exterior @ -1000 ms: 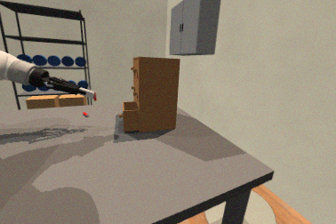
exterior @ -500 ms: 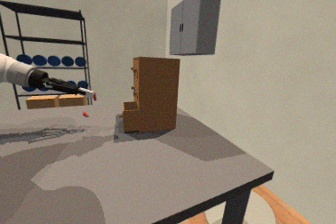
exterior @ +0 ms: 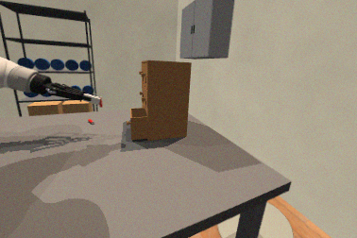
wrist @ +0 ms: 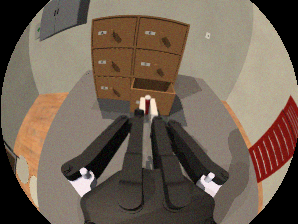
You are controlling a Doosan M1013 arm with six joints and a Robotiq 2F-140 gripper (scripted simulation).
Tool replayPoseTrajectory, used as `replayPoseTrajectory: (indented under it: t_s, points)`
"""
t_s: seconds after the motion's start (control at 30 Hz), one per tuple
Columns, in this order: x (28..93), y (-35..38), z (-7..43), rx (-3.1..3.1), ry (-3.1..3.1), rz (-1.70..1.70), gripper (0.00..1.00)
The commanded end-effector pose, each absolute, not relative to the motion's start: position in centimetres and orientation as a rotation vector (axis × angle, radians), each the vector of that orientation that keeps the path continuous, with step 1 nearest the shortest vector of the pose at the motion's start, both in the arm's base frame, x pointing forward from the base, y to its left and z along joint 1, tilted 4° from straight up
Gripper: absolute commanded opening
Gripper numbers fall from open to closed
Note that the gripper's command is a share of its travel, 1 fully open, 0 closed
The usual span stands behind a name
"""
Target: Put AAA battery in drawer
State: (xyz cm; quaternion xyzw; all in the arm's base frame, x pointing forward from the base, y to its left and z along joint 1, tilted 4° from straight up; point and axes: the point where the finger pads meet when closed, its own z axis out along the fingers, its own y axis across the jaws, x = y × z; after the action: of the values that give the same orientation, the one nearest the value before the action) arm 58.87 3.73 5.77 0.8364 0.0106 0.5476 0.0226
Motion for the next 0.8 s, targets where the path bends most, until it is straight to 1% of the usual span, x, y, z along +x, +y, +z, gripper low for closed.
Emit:
replayPoseTrajectory:
  t_s: [0.0, 0.37, 0.77]
  points:
    - [58.9, 3.9, 5.7, 2.593, 0.033, 1.697, 0.03]
    - [60.4, 3.8, 5.6, 2.593, 0.033, 1.697, 0.03]
    - [64.3, 3.8, 5.3, 2.593, 0.033, 1.697, 0.03]
